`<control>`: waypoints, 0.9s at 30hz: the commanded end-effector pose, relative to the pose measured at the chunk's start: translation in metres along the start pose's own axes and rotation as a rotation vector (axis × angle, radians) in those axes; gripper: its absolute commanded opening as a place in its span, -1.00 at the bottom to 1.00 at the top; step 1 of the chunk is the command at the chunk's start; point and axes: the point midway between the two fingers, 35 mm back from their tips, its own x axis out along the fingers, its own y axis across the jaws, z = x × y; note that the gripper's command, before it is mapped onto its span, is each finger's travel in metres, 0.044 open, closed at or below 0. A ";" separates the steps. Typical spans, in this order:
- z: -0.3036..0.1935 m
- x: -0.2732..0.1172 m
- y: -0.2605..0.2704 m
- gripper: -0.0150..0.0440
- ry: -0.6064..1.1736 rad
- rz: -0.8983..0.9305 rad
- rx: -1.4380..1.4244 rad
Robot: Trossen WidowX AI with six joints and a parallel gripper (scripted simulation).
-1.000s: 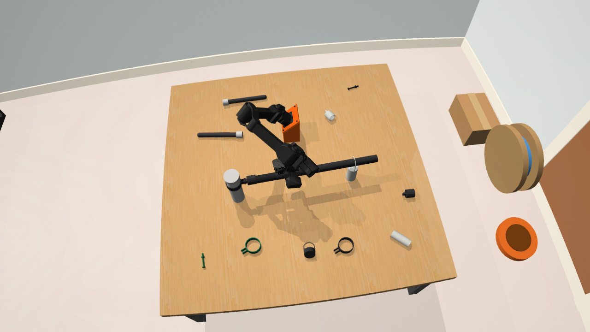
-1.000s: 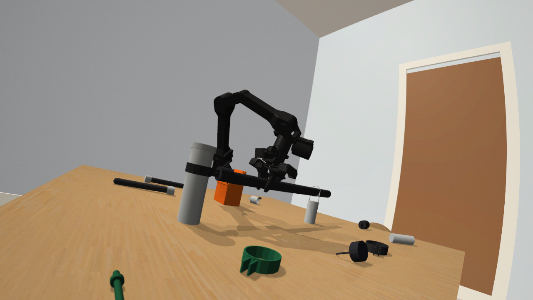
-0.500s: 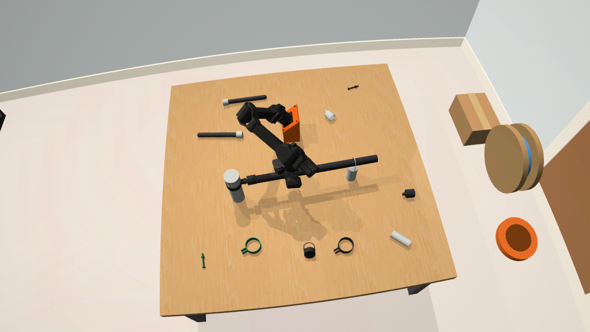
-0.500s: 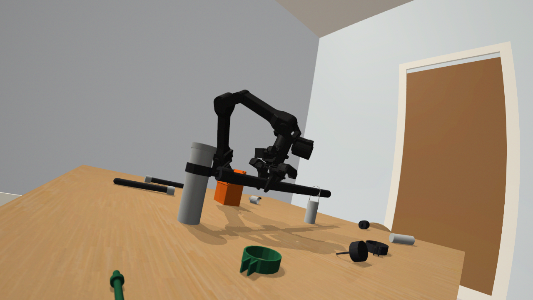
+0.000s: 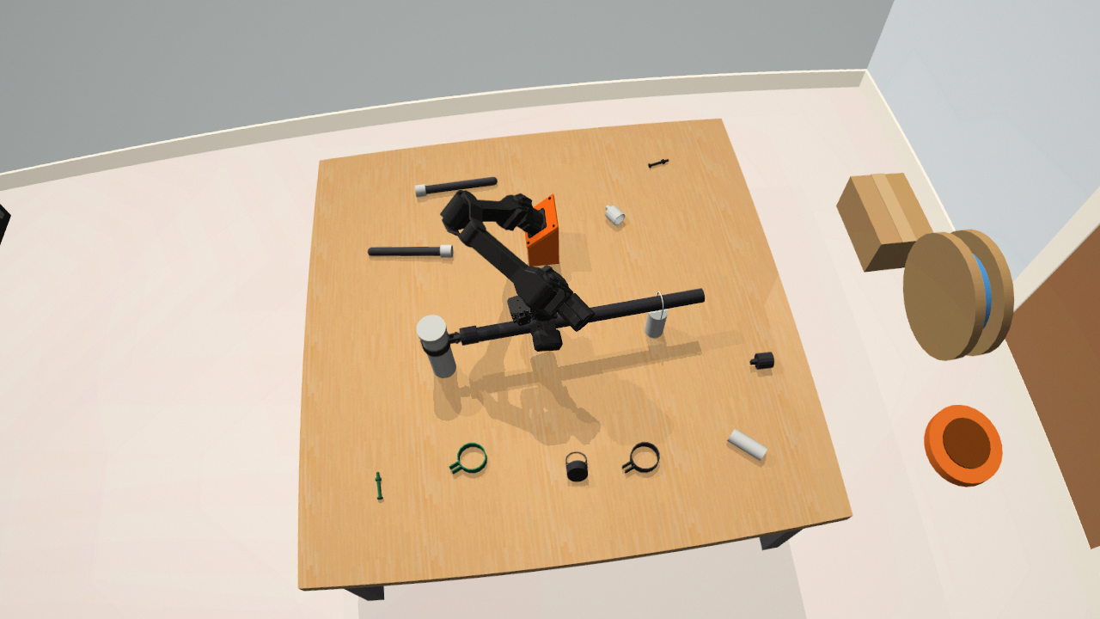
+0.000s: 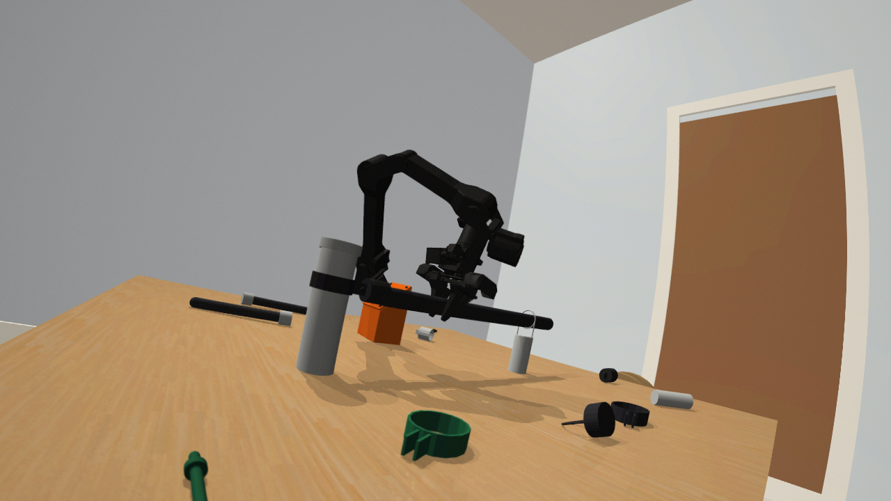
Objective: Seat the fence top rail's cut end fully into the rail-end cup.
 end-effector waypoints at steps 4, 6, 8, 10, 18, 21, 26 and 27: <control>0.003 -0.001 0.000 -0.49 -0.006 0.003 0.002; 0.003 -0.001 0.000 -0.49 -0.006 0.003 0.002; 0.003 -0.001 0.000 -0.49 -0.006 0.003 0.002; 0.003 -0.001 0.000 -0.49 -0.007 0.003 0.002; 0.004 -0.002 0.000 -0.49 -0.009 0.003 0.002; 0.005 -0.002 0.000 -0.49 -0.009 0.003 0.002; 0.005 -0.002 0.000 -0.49 -0.010 0.003 0.002; 0.005 -0.002 0.000 -0.49 -0.010 0.003 0.002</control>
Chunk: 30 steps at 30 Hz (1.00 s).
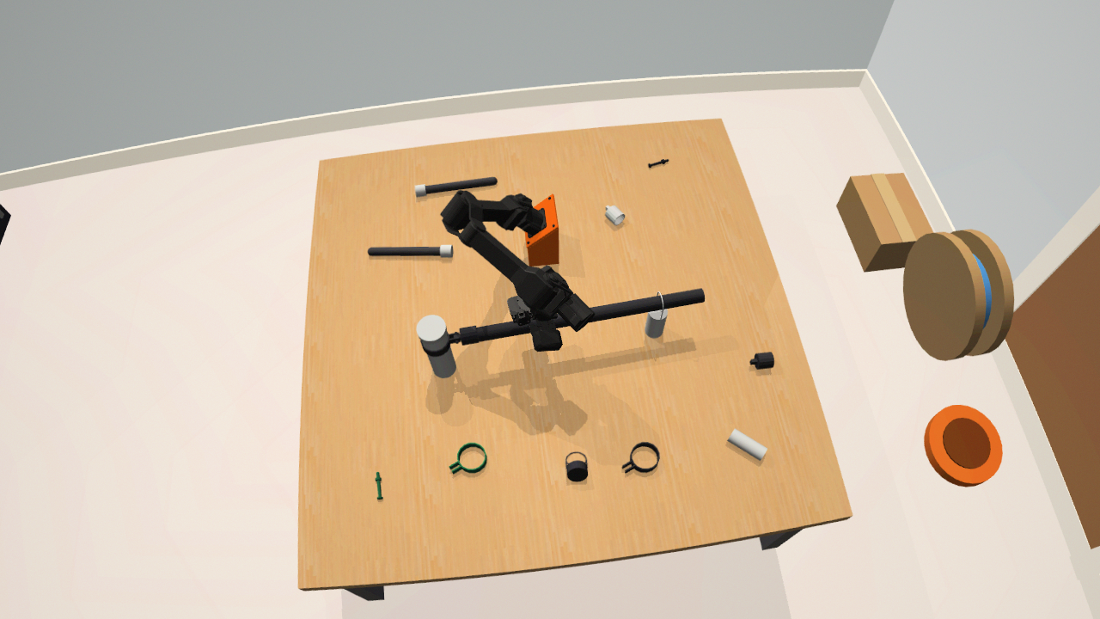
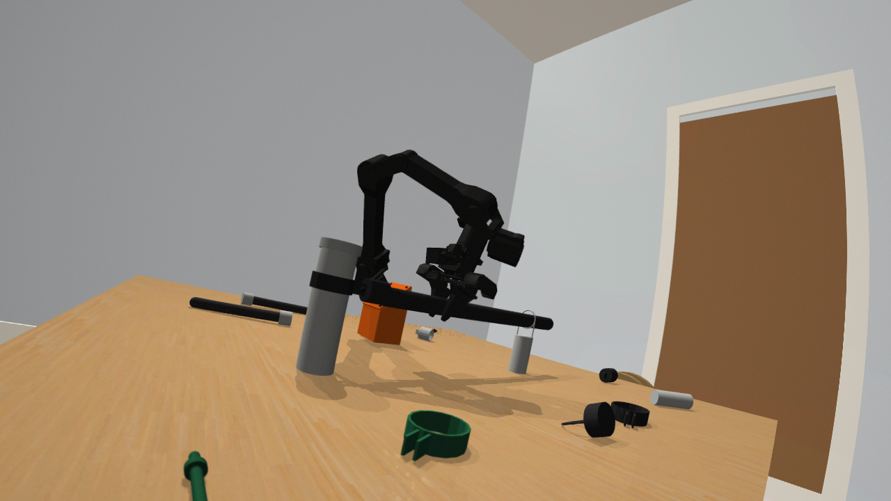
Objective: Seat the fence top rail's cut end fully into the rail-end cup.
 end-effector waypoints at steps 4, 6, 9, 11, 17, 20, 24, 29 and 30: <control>0.005 -0.002 0.000 -0.49 -0.012 0.005 0.002; 0.006 -0.002 0.000 -0.49 -0.013 0.005 0.002; 0.006 -0.002 0.000 -0.49 -0.013 0.005 0.002; 0.006 -0.002 0.000 -0.49 -0.013 0.005 0.002; 0.000 0.000 0.000 -0.49 0.001 -0.002 0.000; 0.000 0.000 0.000 -0.49 0.001 -0.002 0.000; 0.001 0.000 0.000 -0.49 0.001 -0.002 0.000; 0.005 0.000 0.000 -0.49 0.001 -0.002 0.000; 0.006 0.000 0.000 -0.49 0.001 -0.002 0.000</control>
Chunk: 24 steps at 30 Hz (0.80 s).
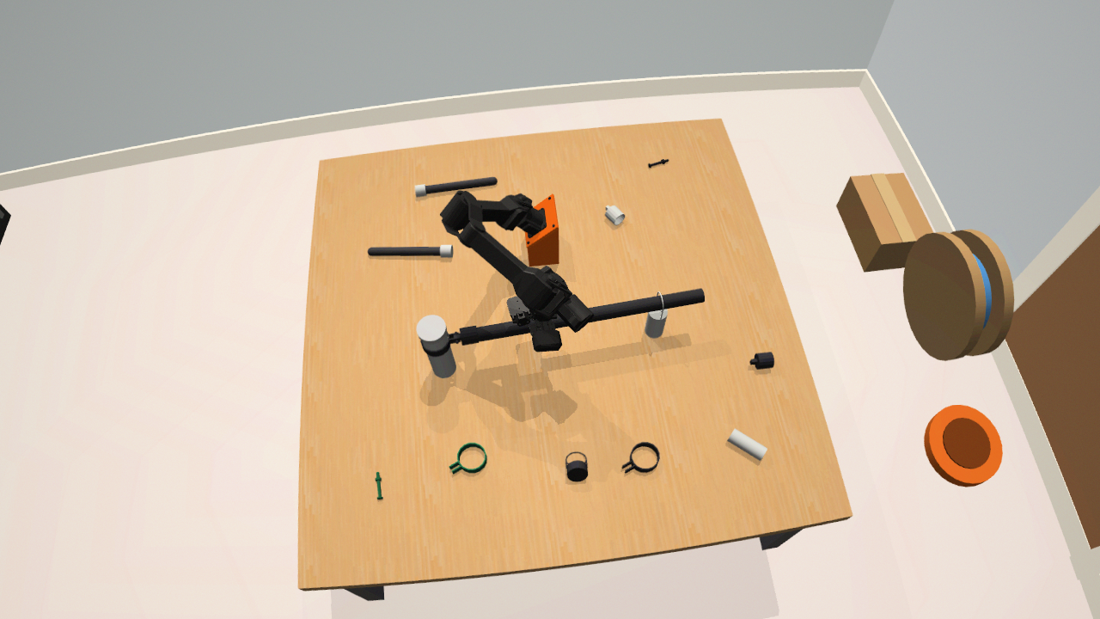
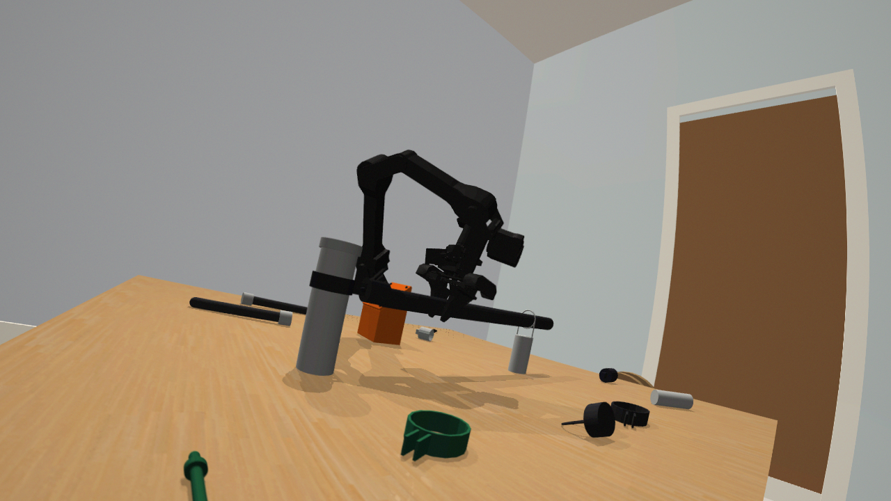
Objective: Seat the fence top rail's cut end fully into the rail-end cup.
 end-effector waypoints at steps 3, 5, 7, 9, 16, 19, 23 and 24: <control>0.008 -0.002 0.001 -0.49 -0.008 0.008 0.000; 0.010 -0.002 0.001 -0.49 -0.008 0.008 0.000; 0.011 -0.002 0.002 -0.49 -0.008 0.008 0.000; 0.013 -0.003 0.002 -0.49 -0.008 0.008 0.000; 0.017 -0.006 0.005 -0.49 -0.008 0.008 0.000; 0.018 -0.008 0.006 -0.49 -0.008 0.008 0.000; 0.021 -0.009 0.007 -0.49 -0.008 0.008 0.000; 0.022 -0.009 0.007 -0.49 -0.008 0.008 0.000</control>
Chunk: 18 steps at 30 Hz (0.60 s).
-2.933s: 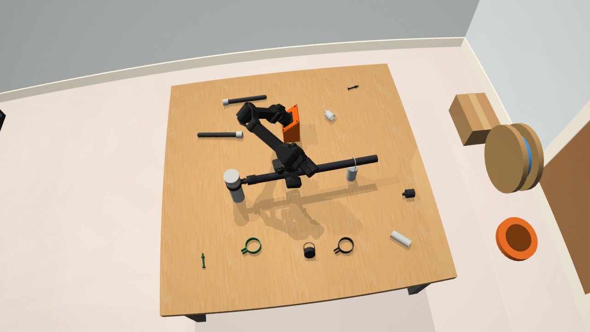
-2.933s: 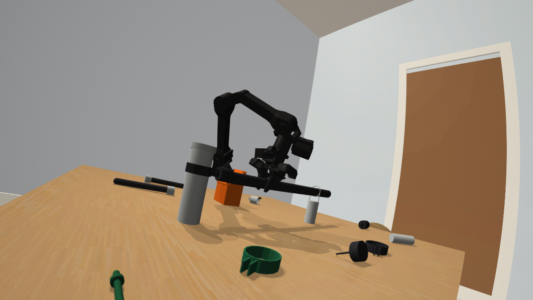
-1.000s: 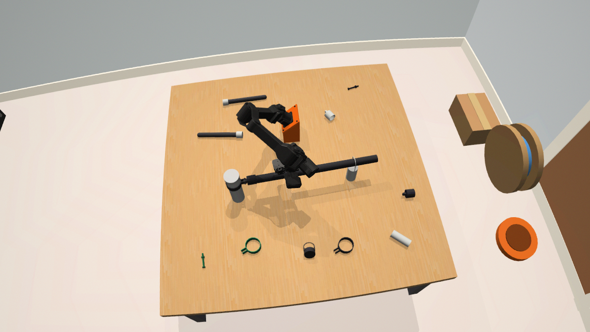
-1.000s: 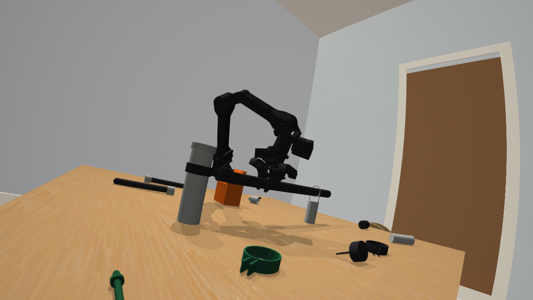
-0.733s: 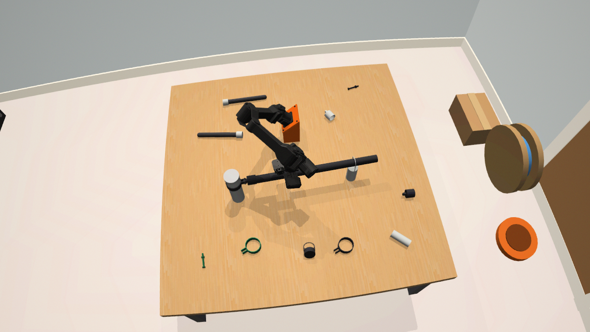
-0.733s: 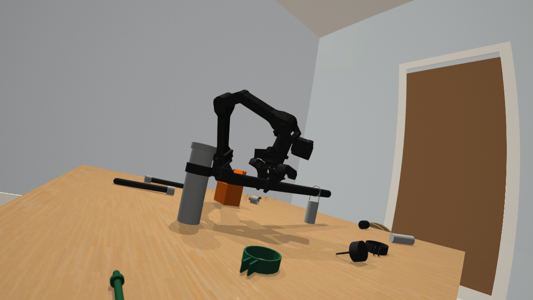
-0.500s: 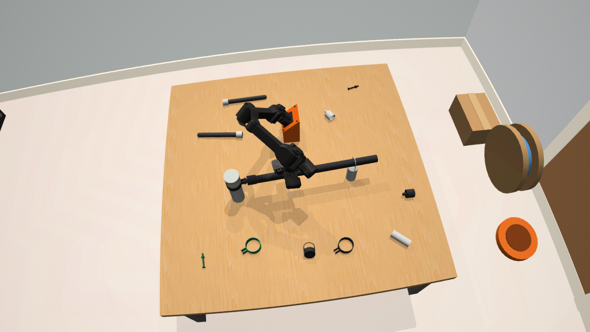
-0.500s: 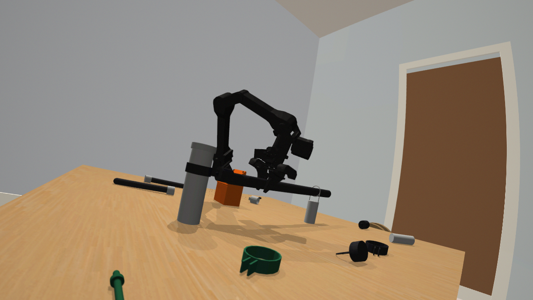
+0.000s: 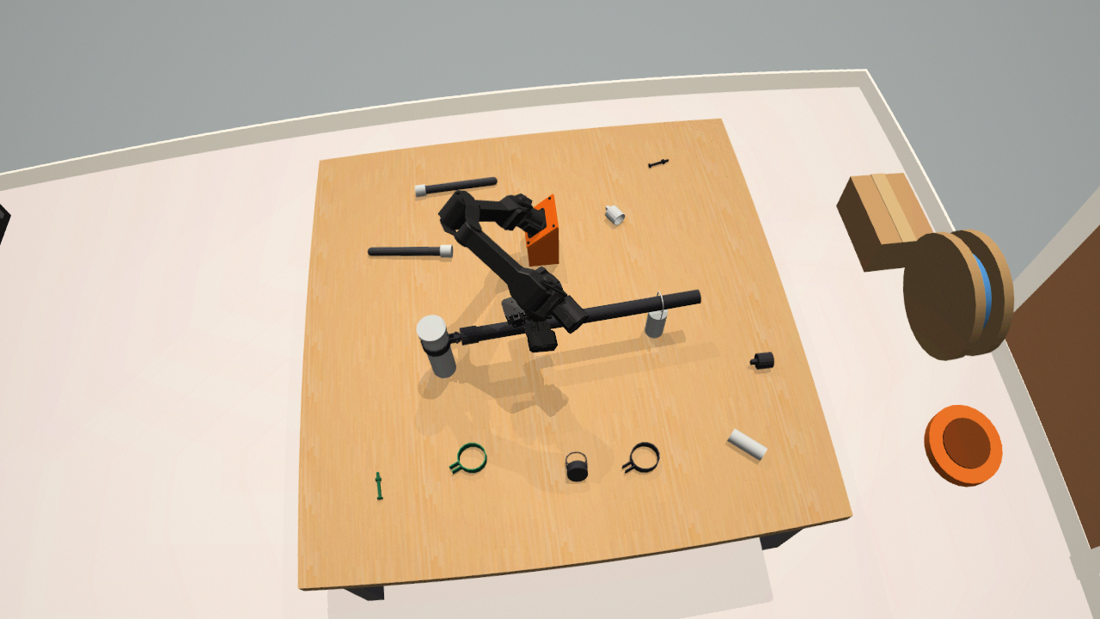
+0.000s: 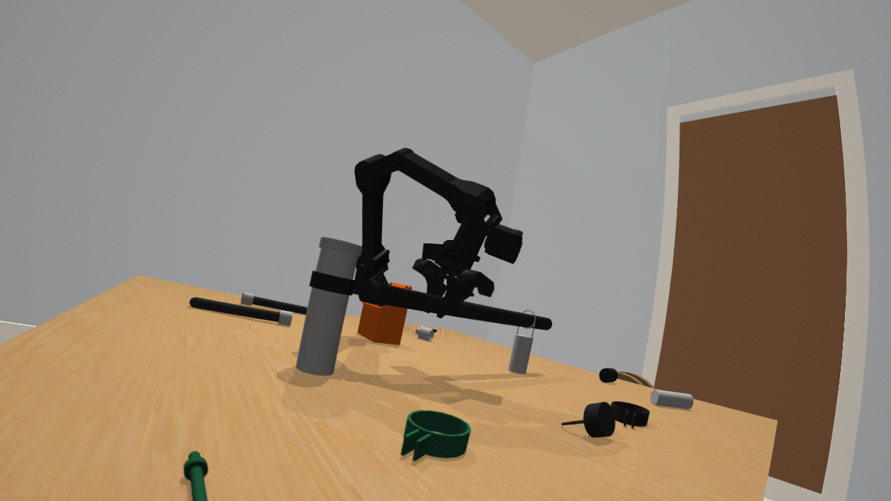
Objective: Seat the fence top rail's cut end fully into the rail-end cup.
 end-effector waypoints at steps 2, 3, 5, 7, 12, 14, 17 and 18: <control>0.010 -0.005 0.006 -0.49 -0.005 0.024 0.025; 0.011 -0.005 0.006 -0.49 -0.005 0.024 0.025; 0.013 -0.005 0.006 -0.49 -0.005 0.024 0.025; 0.014 -0.004 0.006 -0.49 -0.005 0.024 0.025; 0.018 -0.003 0.005 -0.49 -0.005 0.024 0.025; 0.020 -0.002 0.005 -0.49 -0.005 0.024 0.025; 0.022 -0.001 0.005 -0.49 -0.005 0.024 0.025; 0.023 -0.001 0.004 -0.49 -0.005 0.024 0.025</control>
